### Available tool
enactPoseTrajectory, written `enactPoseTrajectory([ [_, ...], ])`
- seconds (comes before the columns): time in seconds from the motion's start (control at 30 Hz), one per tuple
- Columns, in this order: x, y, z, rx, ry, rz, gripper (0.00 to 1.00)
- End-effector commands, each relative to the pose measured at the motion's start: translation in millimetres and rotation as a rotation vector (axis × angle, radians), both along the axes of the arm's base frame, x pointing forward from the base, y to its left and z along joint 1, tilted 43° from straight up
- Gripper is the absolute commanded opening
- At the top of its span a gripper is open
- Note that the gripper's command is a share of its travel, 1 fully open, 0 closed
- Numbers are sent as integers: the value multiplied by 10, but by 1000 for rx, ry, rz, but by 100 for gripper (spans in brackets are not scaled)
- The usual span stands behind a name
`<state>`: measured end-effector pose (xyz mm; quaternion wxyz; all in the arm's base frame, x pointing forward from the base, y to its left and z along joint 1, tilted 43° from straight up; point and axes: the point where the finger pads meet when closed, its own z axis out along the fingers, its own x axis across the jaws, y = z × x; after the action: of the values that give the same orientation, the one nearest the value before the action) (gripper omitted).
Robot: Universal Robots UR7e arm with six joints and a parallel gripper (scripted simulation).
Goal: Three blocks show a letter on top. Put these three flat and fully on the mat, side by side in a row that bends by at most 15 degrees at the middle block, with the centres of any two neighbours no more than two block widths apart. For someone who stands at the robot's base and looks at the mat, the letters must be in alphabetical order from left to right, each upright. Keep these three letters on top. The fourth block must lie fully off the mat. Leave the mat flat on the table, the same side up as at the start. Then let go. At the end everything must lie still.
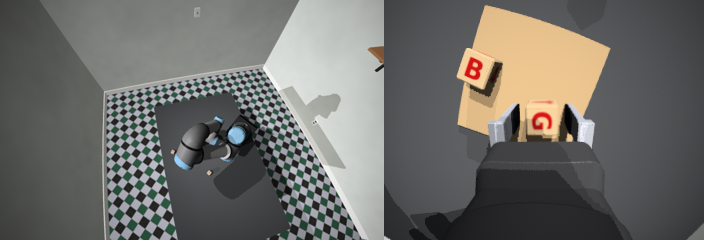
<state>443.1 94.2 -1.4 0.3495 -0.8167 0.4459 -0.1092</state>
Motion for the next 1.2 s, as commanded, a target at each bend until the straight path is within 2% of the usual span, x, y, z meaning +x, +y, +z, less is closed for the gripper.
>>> enactPoseTrajectory([
  [0.0,1,-2,2,0,-1,0,100],
  [0.2,1,-2,2,0,-1,0,100],
  [0.23,1,-2,2,0,-1,0,87],
  [0.77,1,-2,2,0,-1,0,87],
  [0.8,1,-2,2,0,-1,0,57],
  [1.17,1,-2,2,0,-1,0,57],
])
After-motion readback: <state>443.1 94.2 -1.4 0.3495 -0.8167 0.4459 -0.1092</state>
